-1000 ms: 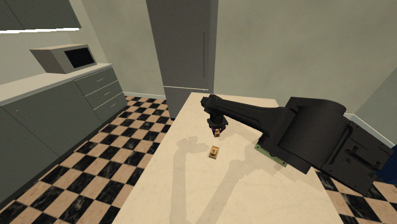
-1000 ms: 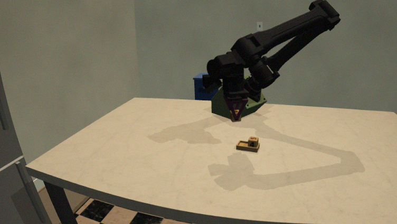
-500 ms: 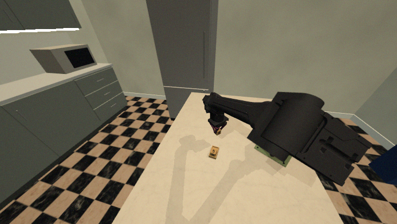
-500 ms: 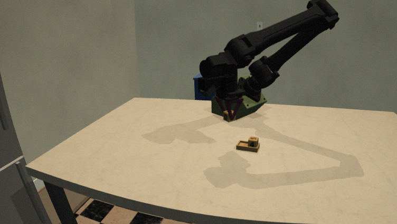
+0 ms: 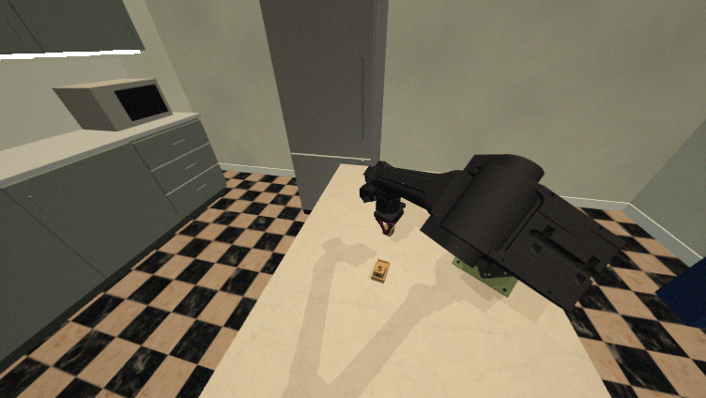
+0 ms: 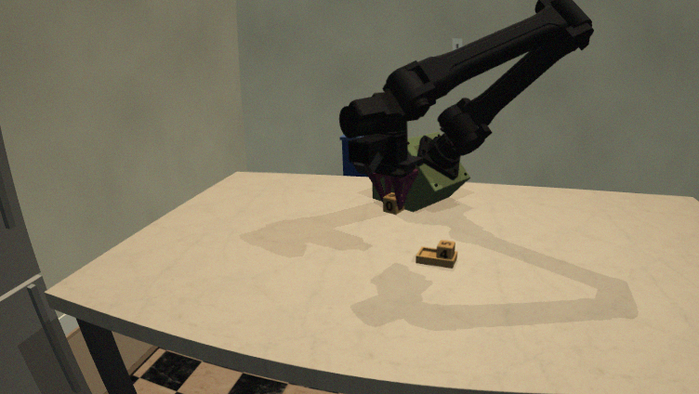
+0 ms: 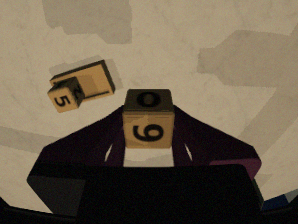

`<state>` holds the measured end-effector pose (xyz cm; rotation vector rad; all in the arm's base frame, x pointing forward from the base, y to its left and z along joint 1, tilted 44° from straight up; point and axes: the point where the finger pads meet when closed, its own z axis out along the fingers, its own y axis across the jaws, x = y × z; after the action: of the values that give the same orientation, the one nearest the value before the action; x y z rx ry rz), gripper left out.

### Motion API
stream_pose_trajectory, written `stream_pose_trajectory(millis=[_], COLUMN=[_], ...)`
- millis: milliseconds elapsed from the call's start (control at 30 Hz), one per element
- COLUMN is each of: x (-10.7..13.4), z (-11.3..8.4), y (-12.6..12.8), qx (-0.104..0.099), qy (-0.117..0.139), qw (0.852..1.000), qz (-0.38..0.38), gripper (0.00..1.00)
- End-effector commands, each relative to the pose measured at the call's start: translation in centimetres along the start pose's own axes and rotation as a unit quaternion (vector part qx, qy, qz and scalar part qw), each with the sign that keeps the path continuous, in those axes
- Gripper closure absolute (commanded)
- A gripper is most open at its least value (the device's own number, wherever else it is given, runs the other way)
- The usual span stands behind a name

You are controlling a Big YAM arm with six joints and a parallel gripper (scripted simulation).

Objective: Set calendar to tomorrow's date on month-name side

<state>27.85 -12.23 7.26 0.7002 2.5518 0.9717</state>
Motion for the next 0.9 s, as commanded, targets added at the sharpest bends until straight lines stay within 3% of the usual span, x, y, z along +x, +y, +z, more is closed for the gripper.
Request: stream_pose_trajectory(millis=[0,267,767,867], x=[-2.51,-2.6,-2.66,-2.21], z=[-1.49,-1.4,-1.55,-0.79], y=[-0.81,-1.64,-1.25,-1.1], qx=[0.012,0.013,0.014,0.01], qy=[-0.026,-0.025,-0.027,-0.019], qw=[0.996,0.988,0.986,0.986], qz=[-0.086,-0.152,-0.162,-0.163], gripper=[0.73,0.73,0.73,0.73])
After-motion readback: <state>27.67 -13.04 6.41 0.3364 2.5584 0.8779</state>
